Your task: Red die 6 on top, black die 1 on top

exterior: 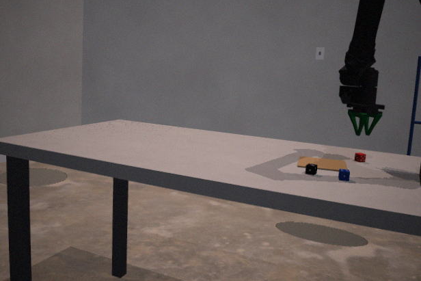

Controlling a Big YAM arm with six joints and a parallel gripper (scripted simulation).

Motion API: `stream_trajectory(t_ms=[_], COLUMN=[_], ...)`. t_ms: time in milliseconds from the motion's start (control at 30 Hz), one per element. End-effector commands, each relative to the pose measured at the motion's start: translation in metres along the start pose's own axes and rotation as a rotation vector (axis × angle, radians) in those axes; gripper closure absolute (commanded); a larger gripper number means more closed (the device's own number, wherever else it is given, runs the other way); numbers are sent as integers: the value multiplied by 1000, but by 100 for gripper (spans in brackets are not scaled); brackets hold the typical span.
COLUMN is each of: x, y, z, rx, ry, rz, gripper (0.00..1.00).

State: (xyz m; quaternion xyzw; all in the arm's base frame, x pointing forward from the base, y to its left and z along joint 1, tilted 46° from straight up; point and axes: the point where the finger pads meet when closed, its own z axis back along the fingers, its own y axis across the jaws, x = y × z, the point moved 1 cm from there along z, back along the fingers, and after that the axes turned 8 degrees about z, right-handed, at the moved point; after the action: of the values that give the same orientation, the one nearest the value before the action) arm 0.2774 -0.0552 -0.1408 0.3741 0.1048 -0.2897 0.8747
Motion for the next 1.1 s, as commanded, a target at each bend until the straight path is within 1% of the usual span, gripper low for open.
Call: stream_trajectory(t_ms=[0, 800, 933, 1067], x=[18, 18, 18, 13], y=[-2, -2, -2, 1], z=[11, 11, 8, 2], rx=[10, 9, 8, 2], ry=[-45, -44, -42, -28], rz=[25, 25, 27, 24], gripper=[60, 60, 60, 60])
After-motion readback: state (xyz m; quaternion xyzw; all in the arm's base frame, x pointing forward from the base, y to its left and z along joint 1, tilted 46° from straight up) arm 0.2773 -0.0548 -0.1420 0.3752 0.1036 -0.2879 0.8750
